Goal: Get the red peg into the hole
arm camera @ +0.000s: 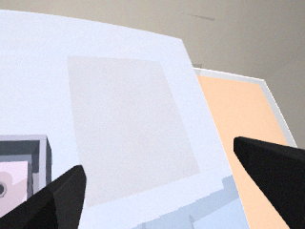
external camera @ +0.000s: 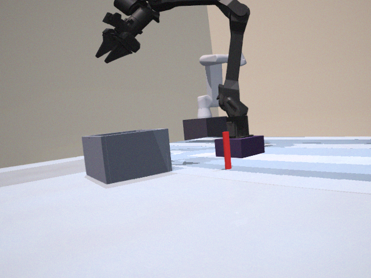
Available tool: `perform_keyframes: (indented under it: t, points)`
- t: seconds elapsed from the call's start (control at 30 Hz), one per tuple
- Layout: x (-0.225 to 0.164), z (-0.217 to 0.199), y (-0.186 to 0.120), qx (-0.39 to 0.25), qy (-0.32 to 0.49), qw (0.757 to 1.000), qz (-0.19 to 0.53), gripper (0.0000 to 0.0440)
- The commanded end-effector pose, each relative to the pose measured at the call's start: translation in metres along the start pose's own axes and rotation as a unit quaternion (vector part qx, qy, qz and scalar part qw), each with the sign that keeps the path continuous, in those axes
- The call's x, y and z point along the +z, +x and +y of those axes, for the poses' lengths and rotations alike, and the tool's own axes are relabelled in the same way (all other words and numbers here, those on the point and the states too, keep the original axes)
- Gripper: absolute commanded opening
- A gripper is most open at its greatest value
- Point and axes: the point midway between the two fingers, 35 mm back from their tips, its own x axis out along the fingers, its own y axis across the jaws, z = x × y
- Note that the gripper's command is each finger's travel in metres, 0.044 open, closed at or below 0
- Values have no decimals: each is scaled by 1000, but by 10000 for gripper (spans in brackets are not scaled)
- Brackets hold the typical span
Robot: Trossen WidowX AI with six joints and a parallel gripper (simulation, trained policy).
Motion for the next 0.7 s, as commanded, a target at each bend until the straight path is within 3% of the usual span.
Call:
perform_keyframes:
  t: [0.0,0.33,0.67]
  points:
    - [8,38,2,36,50,998,19,440]
    - [14,133,-7,105,172,975,93,440]
    - [-7,214,-27,121,265,938,189,440]
